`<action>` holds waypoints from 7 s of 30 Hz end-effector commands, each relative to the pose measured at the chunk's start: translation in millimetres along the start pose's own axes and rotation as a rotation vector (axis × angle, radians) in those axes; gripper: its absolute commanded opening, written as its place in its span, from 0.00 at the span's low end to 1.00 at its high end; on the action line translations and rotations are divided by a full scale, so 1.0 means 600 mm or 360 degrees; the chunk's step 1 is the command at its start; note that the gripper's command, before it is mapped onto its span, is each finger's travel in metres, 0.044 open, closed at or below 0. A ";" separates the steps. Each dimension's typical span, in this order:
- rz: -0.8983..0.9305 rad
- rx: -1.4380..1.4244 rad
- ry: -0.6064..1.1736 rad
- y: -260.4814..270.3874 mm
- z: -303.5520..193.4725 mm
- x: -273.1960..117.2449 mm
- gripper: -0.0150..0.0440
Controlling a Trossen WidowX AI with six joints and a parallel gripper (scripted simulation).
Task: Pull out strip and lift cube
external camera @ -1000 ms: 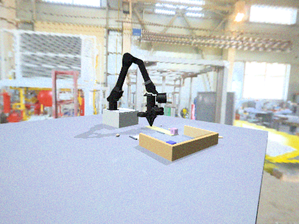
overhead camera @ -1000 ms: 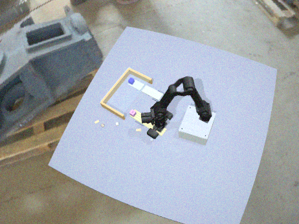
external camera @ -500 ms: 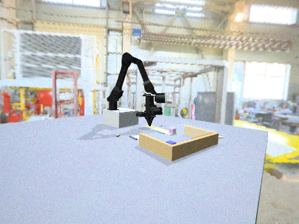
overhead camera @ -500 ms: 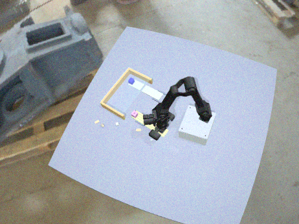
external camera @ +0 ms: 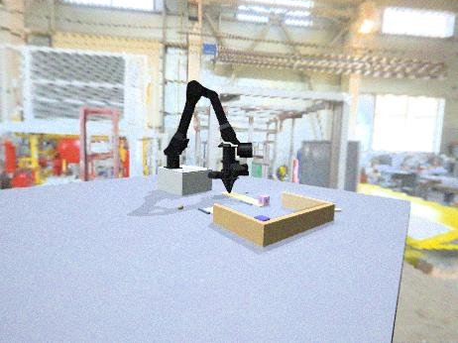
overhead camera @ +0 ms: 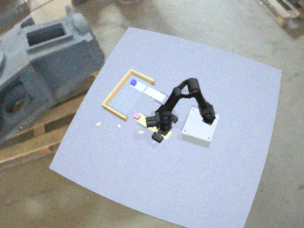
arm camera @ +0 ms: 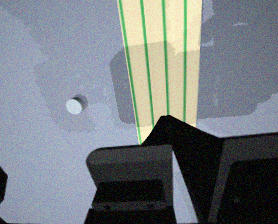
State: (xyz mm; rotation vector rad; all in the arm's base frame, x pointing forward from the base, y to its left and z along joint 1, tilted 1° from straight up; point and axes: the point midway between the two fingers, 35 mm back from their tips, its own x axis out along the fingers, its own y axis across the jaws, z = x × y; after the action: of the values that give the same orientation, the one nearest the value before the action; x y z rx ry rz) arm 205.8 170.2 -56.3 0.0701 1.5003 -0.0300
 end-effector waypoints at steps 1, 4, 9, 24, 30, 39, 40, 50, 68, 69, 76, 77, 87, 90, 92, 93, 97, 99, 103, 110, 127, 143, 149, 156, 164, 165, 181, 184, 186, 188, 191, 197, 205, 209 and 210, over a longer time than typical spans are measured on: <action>-0.0026 0.0001 0.0045 -0.008 -0.015 0.007 0.25; -0.0026 0.0001 0.0045 -0.008 -0.015 0.007 0.25; -0.0026 0.0001 0.0045 -0.008 -0.015 0.007 0.25; -0.0026 0.0001 0.0045 -0.008 -0.015 0.007 0.25; -0.0006 0.0000 0.0010 0.001 0.002 -0.015 0.25; -0.0024 0.0001 0.0043 0.003 0.005 -0.073 0.25; -0.0024 -0.0004 0.0042 0.003 0.009 -0.072 0.30; -0.0024 -0.0037 0.0036 0.007 0.082 -0.078 0.74; -0.0023 -0.0037 0.0025 0.015 0.191 -0.098 1.00; -0.0023 -0.0037 0.0025 0.015 0.197 -0.098 1.00; -0.0023 -0.0037 0.0021 0.017 0.241 -0.105 1.00; -0.0023 -0.0037 0.0020 0.017 0.246 -0.106 1.00; -0.0023 -0.0037 0.0014 0.017 0.307 -0.111 1.00; -0.0024 -0.0037 0.0012 0.016 0.326 -0.111 1.00; -0.0024 -0.0037 0.0011 0.015 0.337 -0.111 1.00; -0.0024 -0.0037 0.0011 0.014 0.343 -0.110 1.00; -0.0024 -0.0037 0.0010 0.012 0.355 -0.107 0.96; -0.0024 -0.0037 0.0010 0.012 0.355 -0.104 0.87; -0.0024 -0.0037 0.0010 0.012 0.355 -0.093 0.69; -0.0024 -0.0037 0.0010 0.012 0.356 -0.074 0.68; -0.0024 -0.0037 0.0010 0.012 0.354 -0.028 0.68; -0.0027 -0.0028 0.0002 0.012 0.354 -0.020 0.63; -0.0027 -0.0028 0.0002 0.012 0.354 -0.020 0.47; -0.0027 -0.0028 0.0002 0.012 0.354 -0.020 0.32; -0.0027 -0.0031 0.0008 -0.003 0.322 -0.049 0.25; -0.0027 -0.0032 0.0009 -0.006 0.317 -0.054 0.25; -0.0028 -0.0037 0.0019 -0.034 0.257 -0.090 0.25; -0.0029 -0.0037 0.0020 -0.041 0.241 -0.091 0.25; -0.0029 -0.0037 0.0021 -0.046 0.230 -0.091 0.25; -0.0030 -0.0037 0.0022 -0.051 0.220 -0.092 0.25; -0.0031 -0.0037 0.0024 -0.059 0.203 -0.092 0.25; -0.0032 -0.0038 0.0027 -0.074 0.170 -0.091 0.25; -0.0033 -0.0038 0.0029 -0.086 0.144 -0.091 0.25; -0.0033 -0.0038 0.0029 -0.085 0.146 -0.132 0.25; -0.0033 -0.0038 0.0029 -0.085 0.146 -0.142 0.25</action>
State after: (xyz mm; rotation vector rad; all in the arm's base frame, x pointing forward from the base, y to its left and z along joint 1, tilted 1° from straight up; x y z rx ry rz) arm 283.7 110.6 12.9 0.0313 1.5329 -0.0388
